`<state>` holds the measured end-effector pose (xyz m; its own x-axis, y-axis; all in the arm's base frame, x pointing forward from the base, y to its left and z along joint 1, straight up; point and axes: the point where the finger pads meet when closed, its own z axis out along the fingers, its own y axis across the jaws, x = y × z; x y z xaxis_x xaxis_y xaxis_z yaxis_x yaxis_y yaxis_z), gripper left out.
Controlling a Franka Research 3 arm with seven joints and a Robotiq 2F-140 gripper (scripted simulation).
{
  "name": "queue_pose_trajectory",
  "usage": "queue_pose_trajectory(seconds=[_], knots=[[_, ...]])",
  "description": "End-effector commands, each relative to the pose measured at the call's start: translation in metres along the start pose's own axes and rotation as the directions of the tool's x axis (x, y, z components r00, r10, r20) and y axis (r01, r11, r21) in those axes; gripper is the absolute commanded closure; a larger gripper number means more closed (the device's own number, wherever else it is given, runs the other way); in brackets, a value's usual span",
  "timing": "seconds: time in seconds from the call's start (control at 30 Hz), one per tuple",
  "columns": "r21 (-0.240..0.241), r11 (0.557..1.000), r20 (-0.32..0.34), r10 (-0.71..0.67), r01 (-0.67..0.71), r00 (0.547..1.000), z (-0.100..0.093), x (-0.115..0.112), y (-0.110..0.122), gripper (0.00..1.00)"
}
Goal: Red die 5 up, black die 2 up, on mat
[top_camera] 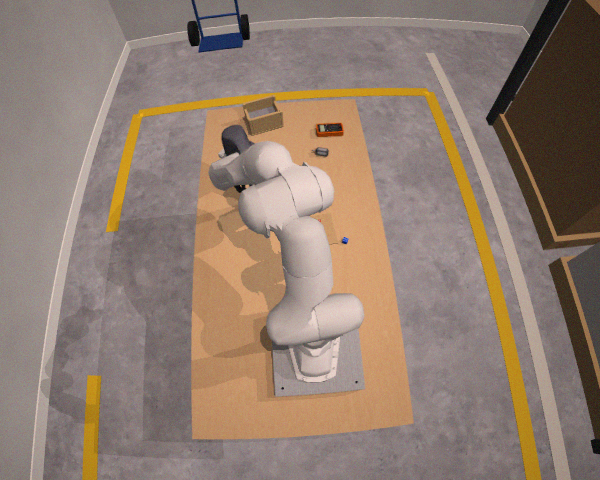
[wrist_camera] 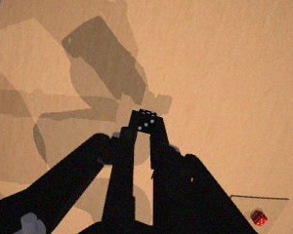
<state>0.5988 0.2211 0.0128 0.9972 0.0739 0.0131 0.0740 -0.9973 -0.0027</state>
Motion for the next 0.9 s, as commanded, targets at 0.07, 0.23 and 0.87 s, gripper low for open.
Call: queue_pose_trajectory(seconds=[0.07,0.23,0.87], knots=[[-0.002,1.000,0.019,-0.003,0.003,1.000,-0.029,-0.006,0.001,0.82],[-0.002,1.000,0.019,-0.003,0.003,1.000,-0.055,-0.005,0.001,0.82],[-0.007,0.979,0.021,0.205,-0.205,0.978,-0.057,-0.005,0.000,0.82]])
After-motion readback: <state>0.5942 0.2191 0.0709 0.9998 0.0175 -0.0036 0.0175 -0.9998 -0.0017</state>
